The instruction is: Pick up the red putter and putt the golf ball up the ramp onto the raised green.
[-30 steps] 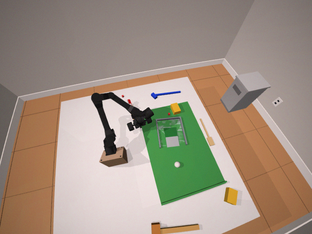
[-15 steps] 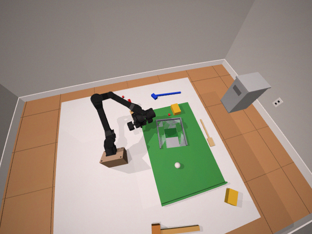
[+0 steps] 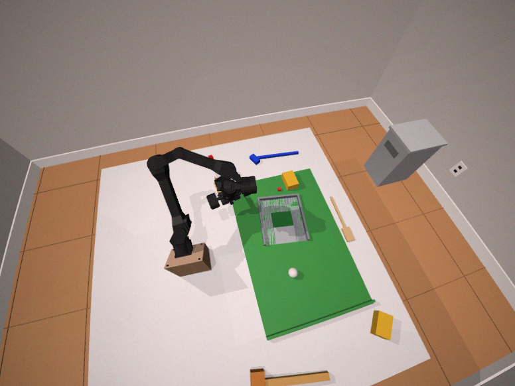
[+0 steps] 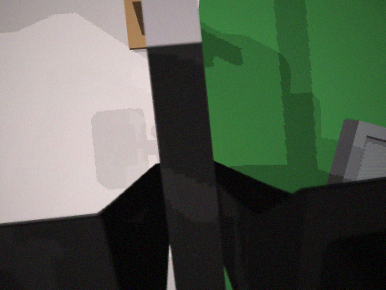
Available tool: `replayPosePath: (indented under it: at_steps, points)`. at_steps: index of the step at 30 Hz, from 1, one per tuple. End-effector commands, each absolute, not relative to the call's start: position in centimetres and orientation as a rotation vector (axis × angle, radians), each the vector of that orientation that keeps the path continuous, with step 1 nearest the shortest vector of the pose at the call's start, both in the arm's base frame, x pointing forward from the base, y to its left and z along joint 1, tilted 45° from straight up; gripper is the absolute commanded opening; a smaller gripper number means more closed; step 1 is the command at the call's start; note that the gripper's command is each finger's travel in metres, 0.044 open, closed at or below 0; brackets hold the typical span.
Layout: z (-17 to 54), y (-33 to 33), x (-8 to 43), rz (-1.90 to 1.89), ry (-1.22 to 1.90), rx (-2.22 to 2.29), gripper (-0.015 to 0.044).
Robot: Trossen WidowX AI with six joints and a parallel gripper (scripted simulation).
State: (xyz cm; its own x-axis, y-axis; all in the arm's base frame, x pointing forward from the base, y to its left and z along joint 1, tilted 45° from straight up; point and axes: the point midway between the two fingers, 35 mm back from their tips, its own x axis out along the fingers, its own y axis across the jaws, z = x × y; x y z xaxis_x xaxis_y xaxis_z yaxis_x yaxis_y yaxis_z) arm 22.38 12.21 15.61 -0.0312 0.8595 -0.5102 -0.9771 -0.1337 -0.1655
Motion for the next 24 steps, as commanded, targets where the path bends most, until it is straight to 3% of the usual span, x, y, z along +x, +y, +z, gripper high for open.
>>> replayPosePath:
  at_steps: [1,24]
  points:
    - [16.5,11.8,22.2,1.612,0.249,-0.569,0.0000]
    - [7.8,1.3,28.4,1.261,0.834,-0.190,0.0000]
